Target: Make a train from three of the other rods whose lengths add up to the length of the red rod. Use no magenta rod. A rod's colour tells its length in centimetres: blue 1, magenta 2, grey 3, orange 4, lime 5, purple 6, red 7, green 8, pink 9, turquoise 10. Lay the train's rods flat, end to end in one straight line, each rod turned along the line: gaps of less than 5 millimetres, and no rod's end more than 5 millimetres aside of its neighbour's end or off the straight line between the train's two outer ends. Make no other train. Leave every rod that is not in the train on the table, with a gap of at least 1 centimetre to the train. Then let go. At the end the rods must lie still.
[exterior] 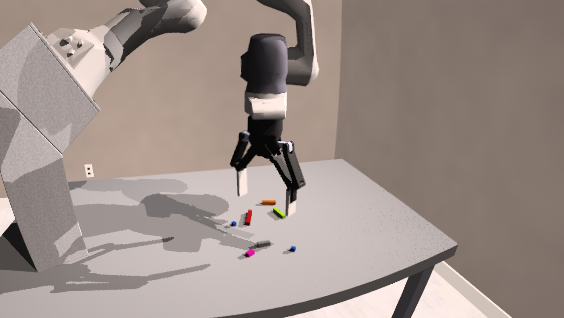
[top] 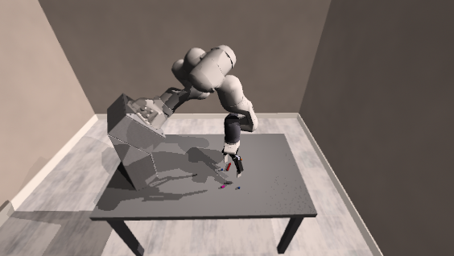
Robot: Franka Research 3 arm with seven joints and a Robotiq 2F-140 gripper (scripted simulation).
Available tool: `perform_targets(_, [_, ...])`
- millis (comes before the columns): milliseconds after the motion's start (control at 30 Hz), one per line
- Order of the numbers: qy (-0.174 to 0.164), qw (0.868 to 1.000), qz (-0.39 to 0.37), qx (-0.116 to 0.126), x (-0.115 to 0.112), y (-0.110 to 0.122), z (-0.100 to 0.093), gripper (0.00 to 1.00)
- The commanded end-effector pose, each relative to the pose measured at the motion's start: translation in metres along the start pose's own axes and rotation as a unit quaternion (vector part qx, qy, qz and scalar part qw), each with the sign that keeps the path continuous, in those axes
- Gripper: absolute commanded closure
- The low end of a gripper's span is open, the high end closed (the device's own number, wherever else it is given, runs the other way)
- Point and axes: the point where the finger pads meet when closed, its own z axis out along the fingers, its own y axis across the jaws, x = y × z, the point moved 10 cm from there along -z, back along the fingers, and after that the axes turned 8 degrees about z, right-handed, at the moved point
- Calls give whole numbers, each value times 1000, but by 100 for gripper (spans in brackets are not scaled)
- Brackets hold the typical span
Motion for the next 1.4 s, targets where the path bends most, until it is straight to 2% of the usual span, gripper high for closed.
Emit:
perform_targets(0, [-7, 996, -83, 3, 0, 5, 1, 0])
perform_targets(367, [-5, 974, -226, 4, 5, 25, 2, 0])
perform_targets(433, [-5, 974, -226, 4, 5, 25, 2, 0])
perform_targets(467, [-5, 966, -258, 4, 6, 29, 2, 0])
perform_targets(700, [-2, 940, -342, 3, 9, 41, 2, 0])
perform_targets(933, [0, 905, -425, 2, 13, 53, 2, 0])
perform_targets(1000, [0, 905, -425, 2, 13, 53, 2, 0])
perform_targets(1033, [1, 891, -454, 1, 14, 58, 2, 0])
perform_targets(1367, [4, 828, -561, -2, 20, 74, 1, 0])
